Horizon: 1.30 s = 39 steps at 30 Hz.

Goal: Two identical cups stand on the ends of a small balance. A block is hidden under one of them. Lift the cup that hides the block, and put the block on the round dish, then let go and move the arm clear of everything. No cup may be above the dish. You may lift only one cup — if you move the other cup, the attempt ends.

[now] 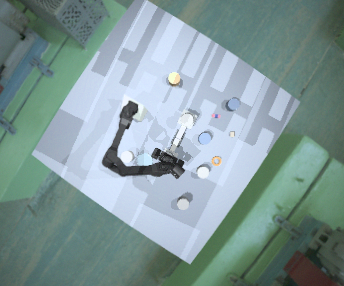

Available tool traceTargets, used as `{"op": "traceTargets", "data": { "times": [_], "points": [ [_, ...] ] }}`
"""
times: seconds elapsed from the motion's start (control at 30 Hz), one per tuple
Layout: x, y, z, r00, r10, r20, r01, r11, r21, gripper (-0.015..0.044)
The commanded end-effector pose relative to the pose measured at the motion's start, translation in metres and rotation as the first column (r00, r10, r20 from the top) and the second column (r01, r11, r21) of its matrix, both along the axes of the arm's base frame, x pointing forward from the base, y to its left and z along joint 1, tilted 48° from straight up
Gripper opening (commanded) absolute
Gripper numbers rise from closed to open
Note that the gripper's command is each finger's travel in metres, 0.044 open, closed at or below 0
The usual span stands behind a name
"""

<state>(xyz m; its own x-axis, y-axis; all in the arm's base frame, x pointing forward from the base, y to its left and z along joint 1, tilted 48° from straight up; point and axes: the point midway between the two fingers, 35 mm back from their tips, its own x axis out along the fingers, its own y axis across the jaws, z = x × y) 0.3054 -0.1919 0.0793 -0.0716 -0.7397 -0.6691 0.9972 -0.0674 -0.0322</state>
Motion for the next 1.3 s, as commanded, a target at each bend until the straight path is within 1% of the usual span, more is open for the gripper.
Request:
{"op": "traceTargets", "data": {
  "times": [0.0, 0.13, 0.17, 0.57, 0.7, 0.83, 1.27],
  "points": [
    [0.000, 0.000, -0.001, 1.000, 0.003, -0.002, -0.003, 1.000, 0.004, 0.0108],
    [0.002, 0.007, 0.005, 1.000, 0.004, -0.001, -0.004, 1.000, 0.006, 0.0003],
    [0.004, 0.012, 0.008, 1.000, 0.004, -0.001, -0.004, 1.000, 0.008, 0.0000],
    [0.008, 0.067, 0.059, 1.000, 0.003, -0.002, -0.003, 1.000, 0.009, 0.0000],
    [0.007, 0.070, 0.062, 1.000, 0.004, -0.002, -0.003, 1.000, 0.008, 0.0000],
    [-0.005, 0.056, 0.068, 1.000, 0.002, -0.003, -0.001, 1.000, 0.018, 0.0000],
    [-0.082, -0.002, 0.089, 1.000, 0.001, 0.000, -0.001, 1.000, 0.025, 0.0000]
  ]
}}
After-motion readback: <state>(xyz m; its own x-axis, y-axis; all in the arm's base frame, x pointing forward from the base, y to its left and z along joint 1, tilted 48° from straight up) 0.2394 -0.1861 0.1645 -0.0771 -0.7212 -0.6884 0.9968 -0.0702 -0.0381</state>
